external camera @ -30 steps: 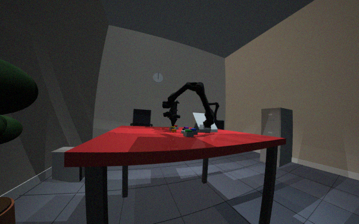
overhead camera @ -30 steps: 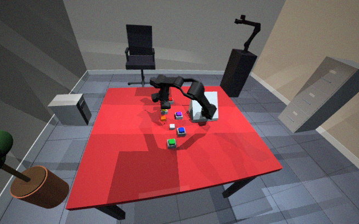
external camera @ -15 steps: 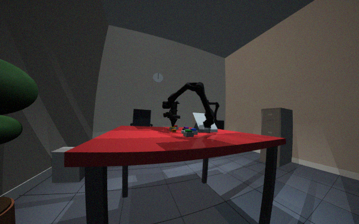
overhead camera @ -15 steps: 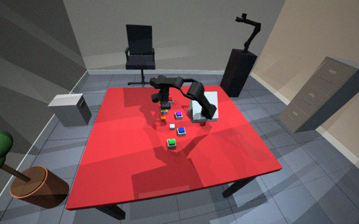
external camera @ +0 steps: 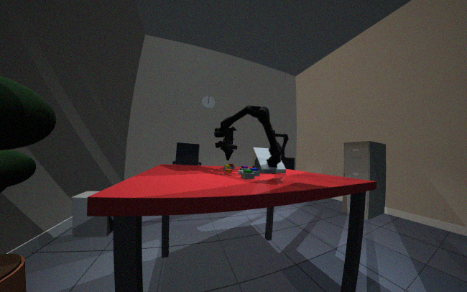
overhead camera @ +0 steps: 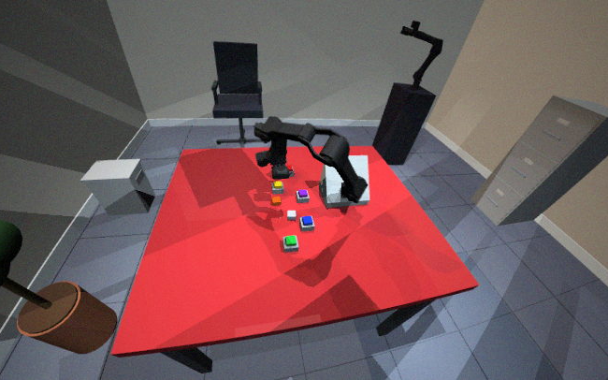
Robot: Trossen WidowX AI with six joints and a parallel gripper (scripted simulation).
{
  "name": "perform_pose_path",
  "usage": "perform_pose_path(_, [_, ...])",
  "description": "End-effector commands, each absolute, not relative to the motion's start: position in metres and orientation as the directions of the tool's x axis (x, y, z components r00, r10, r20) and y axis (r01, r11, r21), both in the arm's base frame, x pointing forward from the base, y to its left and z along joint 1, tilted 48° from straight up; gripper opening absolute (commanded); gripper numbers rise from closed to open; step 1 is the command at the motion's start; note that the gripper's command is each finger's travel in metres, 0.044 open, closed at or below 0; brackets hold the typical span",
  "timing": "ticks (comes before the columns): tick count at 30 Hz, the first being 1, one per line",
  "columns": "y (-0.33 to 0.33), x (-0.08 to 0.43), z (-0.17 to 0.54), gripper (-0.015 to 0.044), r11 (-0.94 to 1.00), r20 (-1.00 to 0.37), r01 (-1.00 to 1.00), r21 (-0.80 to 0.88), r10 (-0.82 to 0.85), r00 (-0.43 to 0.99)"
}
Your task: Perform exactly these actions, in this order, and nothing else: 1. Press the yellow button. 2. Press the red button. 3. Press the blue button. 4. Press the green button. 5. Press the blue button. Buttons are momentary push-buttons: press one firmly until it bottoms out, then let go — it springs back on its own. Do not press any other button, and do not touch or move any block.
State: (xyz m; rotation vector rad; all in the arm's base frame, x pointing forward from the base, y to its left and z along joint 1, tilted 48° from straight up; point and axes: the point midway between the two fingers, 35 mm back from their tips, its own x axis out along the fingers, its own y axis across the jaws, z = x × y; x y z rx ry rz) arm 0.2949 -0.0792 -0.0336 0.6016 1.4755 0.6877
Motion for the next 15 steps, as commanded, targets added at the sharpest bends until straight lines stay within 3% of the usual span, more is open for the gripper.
perform_pose_path(1, [-0.105,0.297,-0.012,0.0020,0.682,-0.683,-0.052,0.730,0.730,-0.022])
perform_pose_path(7, [-0.124,0.295,0.002,0.0020,0.682,-0.684,-0.051,0.729,0.729,-0.022])
perform_pose_path(15, [-0.203,0.239,-0.078,0.0020,0.688,-0.689,-0.051,0.724,0.724,-0.023])
